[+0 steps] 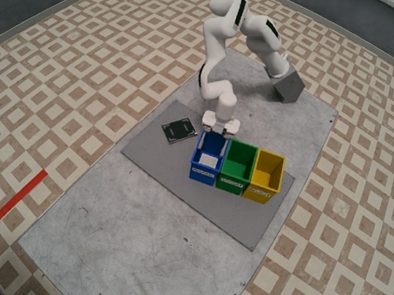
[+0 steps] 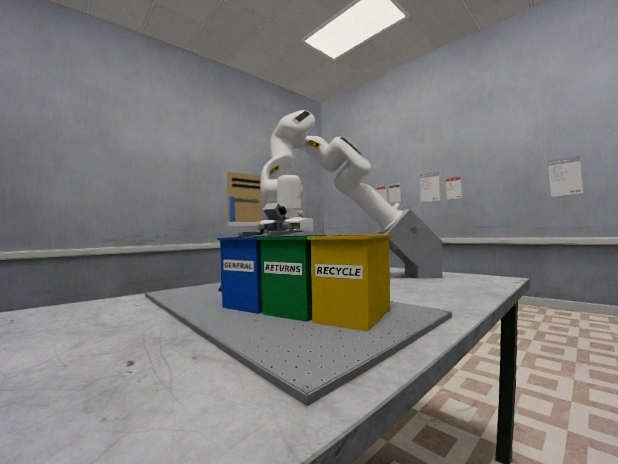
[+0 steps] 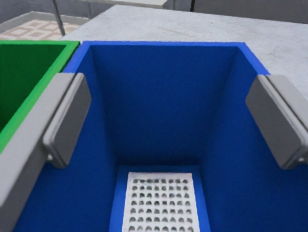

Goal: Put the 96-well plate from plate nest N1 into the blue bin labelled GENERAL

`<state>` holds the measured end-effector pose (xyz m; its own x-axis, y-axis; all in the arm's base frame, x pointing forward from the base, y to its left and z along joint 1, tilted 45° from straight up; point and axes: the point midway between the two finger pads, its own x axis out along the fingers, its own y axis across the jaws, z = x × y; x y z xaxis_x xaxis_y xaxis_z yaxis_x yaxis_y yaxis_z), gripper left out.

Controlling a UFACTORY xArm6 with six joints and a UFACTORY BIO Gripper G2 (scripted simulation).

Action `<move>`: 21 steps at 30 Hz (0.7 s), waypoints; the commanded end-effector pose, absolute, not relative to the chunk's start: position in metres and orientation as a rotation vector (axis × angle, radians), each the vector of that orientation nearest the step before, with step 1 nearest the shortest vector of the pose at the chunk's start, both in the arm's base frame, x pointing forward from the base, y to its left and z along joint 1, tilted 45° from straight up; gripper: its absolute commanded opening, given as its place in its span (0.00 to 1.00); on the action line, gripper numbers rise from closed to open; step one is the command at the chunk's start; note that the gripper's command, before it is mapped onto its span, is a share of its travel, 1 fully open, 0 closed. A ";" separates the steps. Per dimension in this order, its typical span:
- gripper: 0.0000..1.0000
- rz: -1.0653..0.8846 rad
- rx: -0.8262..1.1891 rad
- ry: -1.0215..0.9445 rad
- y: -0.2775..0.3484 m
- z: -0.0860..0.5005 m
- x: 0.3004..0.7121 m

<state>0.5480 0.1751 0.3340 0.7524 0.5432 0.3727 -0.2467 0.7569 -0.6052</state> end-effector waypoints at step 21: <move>0.18 0.457 -0.559 -0.572 0.187 0.357 0.530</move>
<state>0.5304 0.1857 0.3546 0.7517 0.5434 0.3738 -0.2464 0.7571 -0.6051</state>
